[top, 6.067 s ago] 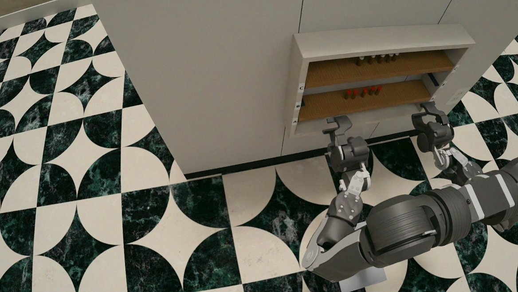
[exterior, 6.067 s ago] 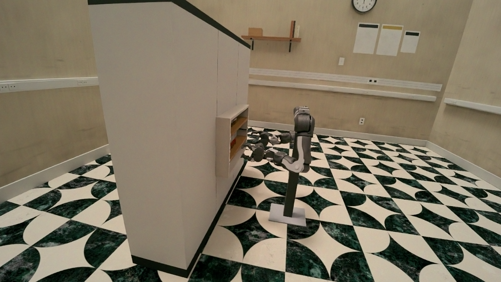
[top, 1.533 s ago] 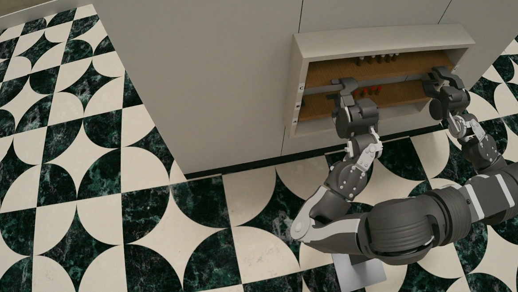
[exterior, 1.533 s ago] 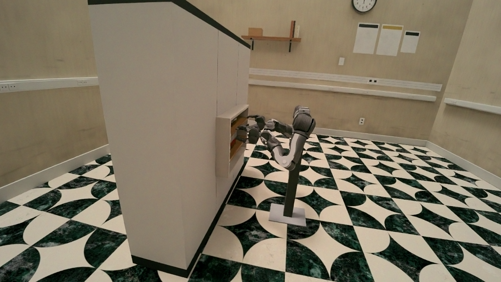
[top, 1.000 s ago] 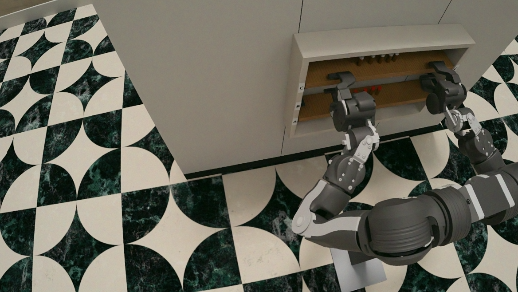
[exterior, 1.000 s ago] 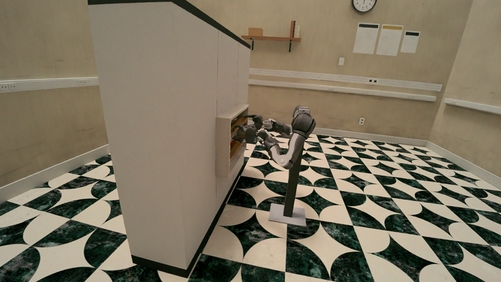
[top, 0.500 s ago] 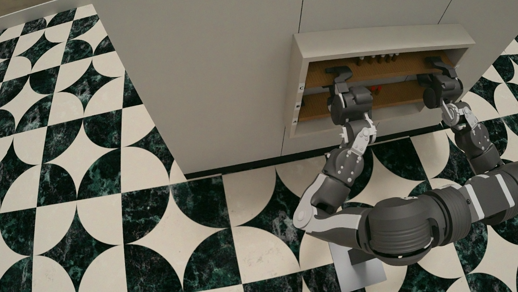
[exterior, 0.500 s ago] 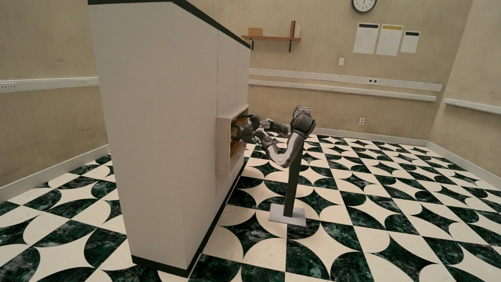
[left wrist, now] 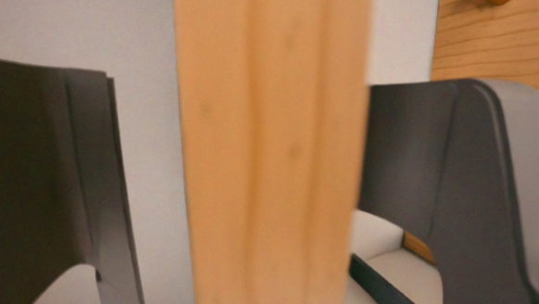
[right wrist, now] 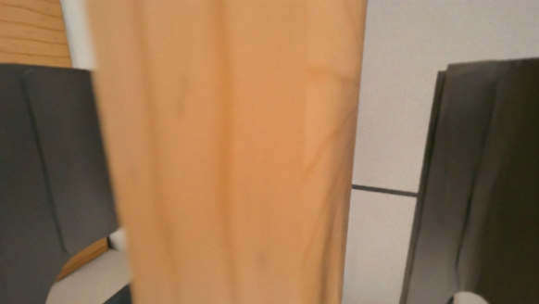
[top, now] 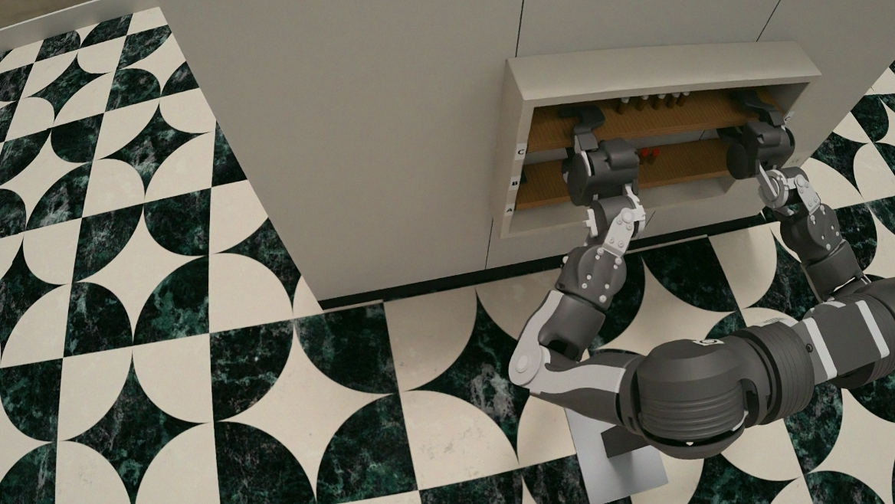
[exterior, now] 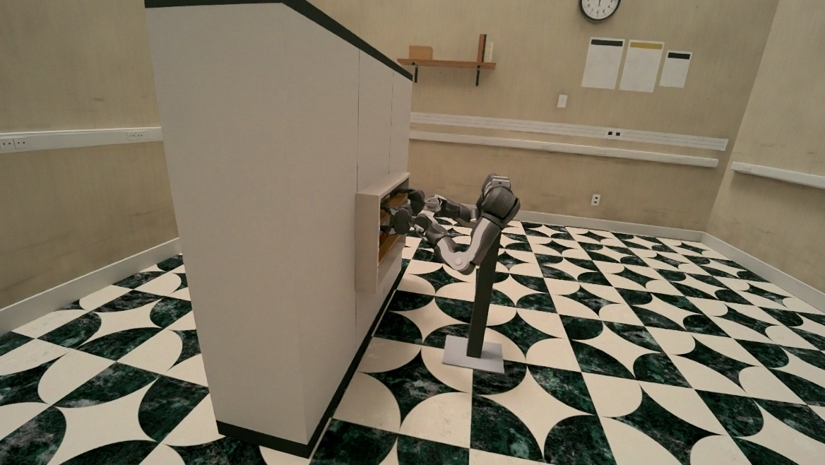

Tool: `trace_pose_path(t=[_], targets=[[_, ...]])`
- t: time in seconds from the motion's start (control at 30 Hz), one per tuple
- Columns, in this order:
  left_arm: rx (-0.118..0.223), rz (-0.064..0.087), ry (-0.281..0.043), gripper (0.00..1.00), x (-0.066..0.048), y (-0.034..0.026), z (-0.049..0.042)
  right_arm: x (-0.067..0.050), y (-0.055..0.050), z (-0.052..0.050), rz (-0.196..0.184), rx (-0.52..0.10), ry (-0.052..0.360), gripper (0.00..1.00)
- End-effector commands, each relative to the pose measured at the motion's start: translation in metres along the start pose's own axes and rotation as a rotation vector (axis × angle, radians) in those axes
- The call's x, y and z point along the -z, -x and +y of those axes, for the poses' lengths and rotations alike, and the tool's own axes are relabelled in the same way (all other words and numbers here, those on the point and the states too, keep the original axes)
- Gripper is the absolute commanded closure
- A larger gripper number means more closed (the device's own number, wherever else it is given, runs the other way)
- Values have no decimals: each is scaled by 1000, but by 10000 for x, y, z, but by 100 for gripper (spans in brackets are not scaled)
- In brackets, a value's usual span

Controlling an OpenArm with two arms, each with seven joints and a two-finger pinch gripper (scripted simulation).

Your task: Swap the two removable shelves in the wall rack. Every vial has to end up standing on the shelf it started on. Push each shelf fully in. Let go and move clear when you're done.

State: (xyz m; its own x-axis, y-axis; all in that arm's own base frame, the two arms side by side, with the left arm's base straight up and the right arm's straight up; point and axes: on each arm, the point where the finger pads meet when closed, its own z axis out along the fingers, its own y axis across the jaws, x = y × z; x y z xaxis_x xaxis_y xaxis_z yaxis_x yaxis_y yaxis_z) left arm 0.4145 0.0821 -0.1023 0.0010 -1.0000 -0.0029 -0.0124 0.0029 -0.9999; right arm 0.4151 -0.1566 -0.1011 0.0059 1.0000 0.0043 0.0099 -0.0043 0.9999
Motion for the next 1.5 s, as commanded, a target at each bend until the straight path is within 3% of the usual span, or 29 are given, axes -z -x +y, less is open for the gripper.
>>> trace_pose_path(t=[0.0,1.47], targets=[[3,1,-12,67,-24,6,-34,-19,-14,22,6,4,10,67],[3,1,-12,94,-37,6,-34,-31,-14,22,6,4,10,94]])
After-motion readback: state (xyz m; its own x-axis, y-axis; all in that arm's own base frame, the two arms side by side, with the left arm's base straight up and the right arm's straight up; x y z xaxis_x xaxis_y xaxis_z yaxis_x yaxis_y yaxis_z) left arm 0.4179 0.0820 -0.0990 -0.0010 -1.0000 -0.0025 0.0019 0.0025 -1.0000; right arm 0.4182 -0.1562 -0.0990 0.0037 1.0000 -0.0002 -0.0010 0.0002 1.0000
